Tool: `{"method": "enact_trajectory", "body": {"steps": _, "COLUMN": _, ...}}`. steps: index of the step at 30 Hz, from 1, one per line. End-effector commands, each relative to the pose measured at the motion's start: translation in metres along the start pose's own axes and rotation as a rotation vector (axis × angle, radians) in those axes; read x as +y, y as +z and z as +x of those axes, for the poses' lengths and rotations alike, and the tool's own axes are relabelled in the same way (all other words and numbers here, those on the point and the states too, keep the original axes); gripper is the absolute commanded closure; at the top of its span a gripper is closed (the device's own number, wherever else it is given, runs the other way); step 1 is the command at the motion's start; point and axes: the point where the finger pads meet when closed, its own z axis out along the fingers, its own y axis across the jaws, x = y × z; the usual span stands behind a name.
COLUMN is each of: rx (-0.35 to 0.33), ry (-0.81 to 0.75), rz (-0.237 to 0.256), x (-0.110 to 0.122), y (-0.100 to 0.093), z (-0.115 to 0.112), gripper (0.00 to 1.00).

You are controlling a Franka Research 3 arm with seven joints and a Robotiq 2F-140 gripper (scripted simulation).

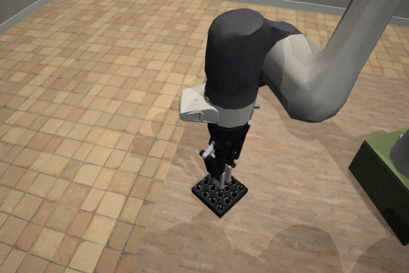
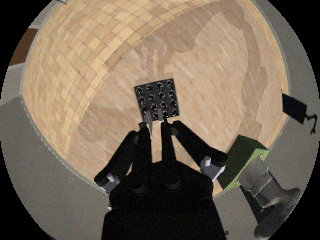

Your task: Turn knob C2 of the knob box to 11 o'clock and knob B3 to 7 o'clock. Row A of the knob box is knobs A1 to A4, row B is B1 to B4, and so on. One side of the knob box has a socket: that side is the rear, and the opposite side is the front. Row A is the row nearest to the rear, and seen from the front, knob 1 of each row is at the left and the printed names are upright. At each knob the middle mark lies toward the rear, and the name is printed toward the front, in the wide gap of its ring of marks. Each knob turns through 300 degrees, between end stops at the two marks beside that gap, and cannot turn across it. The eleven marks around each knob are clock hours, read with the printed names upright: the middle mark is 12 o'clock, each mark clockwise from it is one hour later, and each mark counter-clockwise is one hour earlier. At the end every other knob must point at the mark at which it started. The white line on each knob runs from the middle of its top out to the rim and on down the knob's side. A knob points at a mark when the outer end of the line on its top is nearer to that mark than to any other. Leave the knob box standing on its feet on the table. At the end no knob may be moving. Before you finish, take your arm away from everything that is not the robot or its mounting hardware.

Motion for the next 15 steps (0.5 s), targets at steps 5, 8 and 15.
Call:
{"method": "enact_trajectory", "body": {"steps": 5, "rx": 0.001, "ry": 0.007, "rz": 0.002, "x": -0.001, "y": 0.007, "z": 0.0, "gripper": 0.88}}
{"method": "enact_trajectory", "body": {"steps": 8, "rx": 0.001, "ry": 0.007, "rz": 0.002, "x": -0.001, "y": 0.008, "z": 0.0, "gripper": 0.88}}
{"method": "enact_trajectory", "body": {"steps": 15, "rx": 0.001, "ry": 0.007, "rz": 0.002, "x": -0.001, "y": 0.017, "z": 0.0, "gripper": 0.88}}
